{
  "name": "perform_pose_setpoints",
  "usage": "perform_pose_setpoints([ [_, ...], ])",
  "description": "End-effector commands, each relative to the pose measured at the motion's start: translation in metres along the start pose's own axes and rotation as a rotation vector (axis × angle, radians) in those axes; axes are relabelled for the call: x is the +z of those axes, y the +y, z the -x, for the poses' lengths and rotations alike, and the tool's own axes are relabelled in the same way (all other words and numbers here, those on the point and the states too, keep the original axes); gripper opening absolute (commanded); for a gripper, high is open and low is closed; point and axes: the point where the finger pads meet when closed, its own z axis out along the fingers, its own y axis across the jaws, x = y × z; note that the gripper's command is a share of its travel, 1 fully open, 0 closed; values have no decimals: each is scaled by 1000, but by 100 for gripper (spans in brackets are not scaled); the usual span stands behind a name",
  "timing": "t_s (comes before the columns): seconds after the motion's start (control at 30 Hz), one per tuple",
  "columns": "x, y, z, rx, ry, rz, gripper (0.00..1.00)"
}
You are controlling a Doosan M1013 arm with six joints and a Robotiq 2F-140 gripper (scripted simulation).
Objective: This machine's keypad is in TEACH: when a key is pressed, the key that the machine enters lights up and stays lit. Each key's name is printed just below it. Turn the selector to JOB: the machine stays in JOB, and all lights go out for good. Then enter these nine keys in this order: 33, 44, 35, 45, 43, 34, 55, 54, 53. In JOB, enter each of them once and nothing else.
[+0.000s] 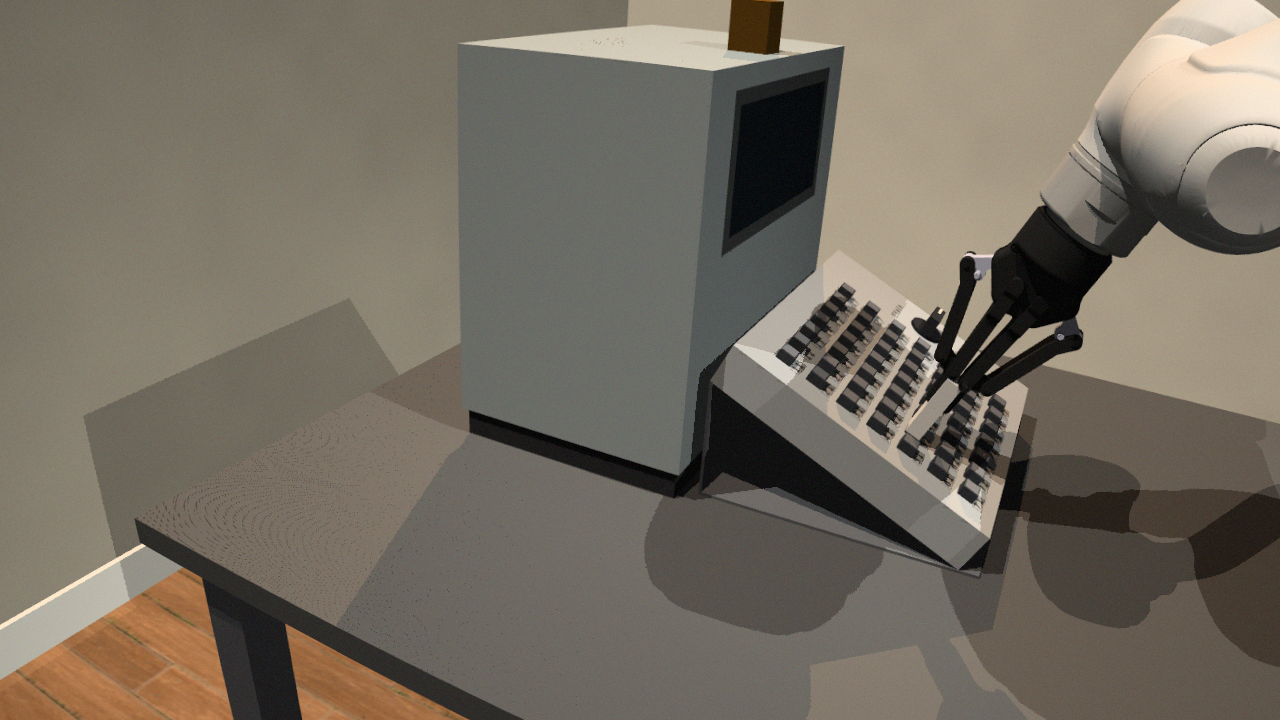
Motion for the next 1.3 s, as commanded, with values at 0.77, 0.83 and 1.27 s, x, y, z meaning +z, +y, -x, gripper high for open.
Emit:
perform_pose_setpoints([
  [0.77,-15,1,-1,-1,2,-1,0],
  [0.83,-18,1,-1,-1,2,-1,0],
  [1.27,-34,1,-1,-1,2,-1,0],
])
